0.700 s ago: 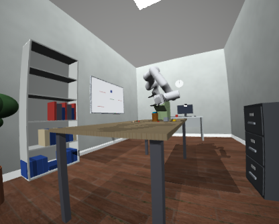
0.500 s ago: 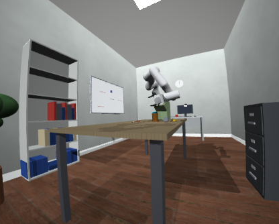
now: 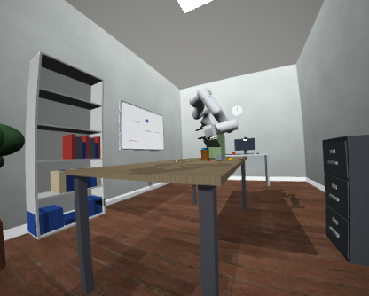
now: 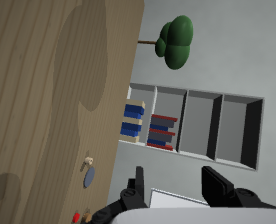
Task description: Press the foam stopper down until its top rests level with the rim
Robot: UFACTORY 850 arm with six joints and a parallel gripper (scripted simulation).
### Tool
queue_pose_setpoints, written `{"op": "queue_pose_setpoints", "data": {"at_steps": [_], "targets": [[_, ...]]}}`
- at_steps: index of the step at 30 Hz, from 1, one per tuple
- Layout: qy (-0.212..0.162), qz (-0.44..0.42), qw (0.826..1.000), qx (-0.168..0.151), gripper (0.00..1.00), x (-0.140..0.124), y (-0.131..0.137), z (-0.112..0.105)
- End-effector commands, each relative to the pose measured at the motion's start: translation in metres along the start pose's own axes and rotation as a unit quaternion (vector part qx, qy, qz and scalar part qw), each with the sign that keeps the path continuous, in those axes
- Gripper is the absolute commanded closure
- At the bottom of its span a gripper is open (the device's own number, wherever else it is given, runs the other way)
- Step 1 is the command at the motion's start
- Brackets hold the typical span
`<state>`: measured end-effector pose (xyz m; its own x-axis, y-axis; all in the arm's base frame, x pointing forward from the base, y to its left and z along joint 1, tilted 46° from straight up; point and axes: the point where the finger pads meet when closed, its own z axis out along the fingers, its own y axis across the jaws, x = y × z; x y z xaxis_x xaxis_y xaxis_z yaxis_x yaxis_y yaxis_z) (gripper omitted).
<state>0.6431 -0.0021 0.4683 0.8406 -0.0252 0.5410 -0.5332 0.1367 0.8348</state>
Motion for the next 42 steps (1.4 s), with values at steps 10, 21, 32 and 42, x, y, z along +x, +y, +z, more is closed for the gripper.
{"op": "queue_pose_setpoints", "data": {"at_steps": [10, 21, 32, 42], "targets": [[0.093, -0.092, 0.988, 0.085, 1.0, -0.039, -0.017, 0.001], [0.225, -0.221, 0.927, 0.204, 1.0, -0.094, -0.041, 0.005], [0.334, -0.328, 0.829, 0.304, 1.0, -0.144, -0.063, 0.01], [0.41, -0.402, 0.729, 0.373, 1.0, -0.182, -0.08, 0.014]]}}
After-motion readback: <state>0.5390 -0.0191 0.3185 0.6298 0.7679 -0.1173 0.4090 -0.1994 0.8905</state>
